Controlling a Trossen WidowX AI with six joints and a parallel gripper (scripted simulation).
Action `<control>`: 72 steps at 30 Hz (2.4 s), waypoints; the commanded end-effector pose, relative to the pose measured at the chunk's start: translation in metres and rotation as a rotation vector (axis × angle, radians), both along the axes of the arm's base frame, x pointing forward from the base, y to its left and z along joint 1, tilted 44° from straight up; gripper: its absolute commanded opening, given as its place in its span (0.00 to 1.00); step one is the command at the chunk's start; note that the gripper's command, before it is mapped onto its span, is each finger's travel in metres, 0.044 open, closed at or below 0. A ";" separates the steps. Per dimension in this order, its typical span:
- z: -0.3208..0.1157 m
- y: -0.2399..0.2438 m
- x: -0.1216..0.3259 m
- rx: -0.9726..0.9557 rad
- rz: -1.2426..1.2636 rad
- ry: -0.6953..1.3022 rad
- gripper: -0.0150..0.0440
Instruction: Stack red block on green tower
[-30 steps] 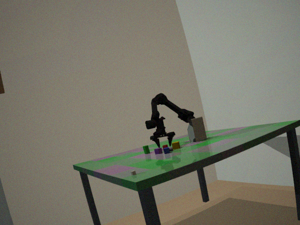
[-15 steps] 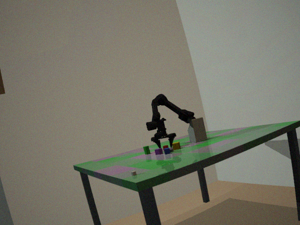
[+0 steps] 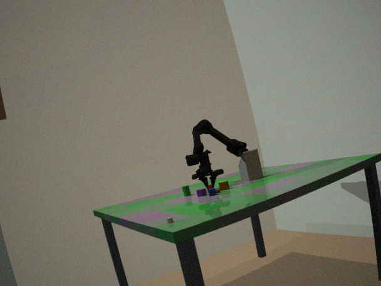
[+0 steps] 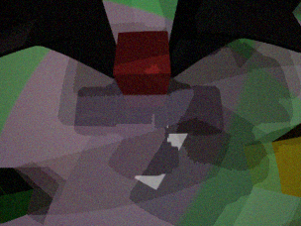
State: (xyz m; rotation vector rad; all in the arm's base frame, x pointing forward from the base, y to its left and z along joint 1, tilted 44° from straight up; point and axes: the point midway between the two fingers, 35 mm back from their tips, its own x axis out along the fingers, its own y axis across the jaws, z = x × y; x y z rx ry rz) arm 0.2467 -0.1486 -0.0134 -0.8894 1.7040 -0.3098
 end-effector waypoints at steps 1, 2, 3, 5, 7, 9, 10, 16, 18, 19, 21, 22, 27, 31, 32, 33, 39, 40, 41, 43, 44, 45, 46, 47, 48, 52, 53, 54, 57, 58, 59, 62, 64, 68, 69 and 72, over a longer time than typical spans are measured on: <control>0.000 0.000 -0.001 -0.002 0.001 0.005 0.43; 0.000 0.000 -0.001 -0.002 0.001 0.005 0.42; 0.000 0.000 -0.001 -0.002 0.001 0.005 0.41; 0.000 0.000 -0.001 -0.002 0.001 0.005 0.39; 0.002 0.002 -0.001 -0.001 0.001 0.004 0.30; 0.005 0.005 0.000 -0.001 0.001 0.004 0.25; 0.007 0.008 0.001 0.000 0.001 0.004 0.25; 0.027 0.027 0.004 0.001 0.001 0.004 0.25; 0.033 0.033 0.005 0.001 0.001 0.004 0.25; 0.036 0.036 0.005 0.001 0.001 0.004 0.25; 0.042 0.042 0.006 0.001 0.001 0.004 0.25; 0.045 0.045 0.006 0.002 0.001 0.004 0.25; 0.061 0.060 0.008 0.003 0.001 0.004 0.25; 0.073 0.072 0.010 0.003 0.001 0.004 0.25; 0.076 0.075 0.010 0.004 0.001 0.004 0.25; 0.079 0.078 0.010 0.004 0.001 0.004 0.25; 0.081 0.081 0.009 0.001 0.005 0.010 0.25; 0.083 0.083 0.010 0.003 0.002 0.006 0.25; 0.083 0.084 0.010 0.004 0.001 0.004 0.25; 0.084 0.083 0.012 0.004 0.001 0.004 0.25; 0.085 0.083 0.015 0.004 0.001 0.004 0.25; 0.086 0.082 0.019 0.004 0.001 0.003 0.25; 0.088 0.081 0.023 0.005 0.001 0.003 0.25; 0.089 0.080 0.026 0.005 0.001 0.003 0.25; 0.090 0.079 0.030 0.005 0.001 0.003 0.25; 0.094 0.075 0.045 0.007 -0.001 0.001 0.25; 0.096 0.074 0.048 0.008 -0.003 -0.001 0.25; 0.097 0.072 0.052 0.009 -0.005 -0.002 0.25; 0.100 0.068 0.062 0.011 -0.011 -0.006 0.25; 0.101 0.067 0.066 0.012 -0.012 -0.006 0.25; 0.102 0.065 0.069 0.012 -0.013 -0.007 0.25; 0.105 0.061 0.080 0.012 -0.014 -0.008 0.25; 0.107 0.058 0.086 0.011 -0.012 -0.008 0.25; 0.110 0.053 0.099 0.009 -0.009 -0.007 0.25; 0.111 0.051 0.102 0.009 -0.008 -0.007 0.25; 0.114 0.047 0.111 0.007 -0.006 -0.007 0.25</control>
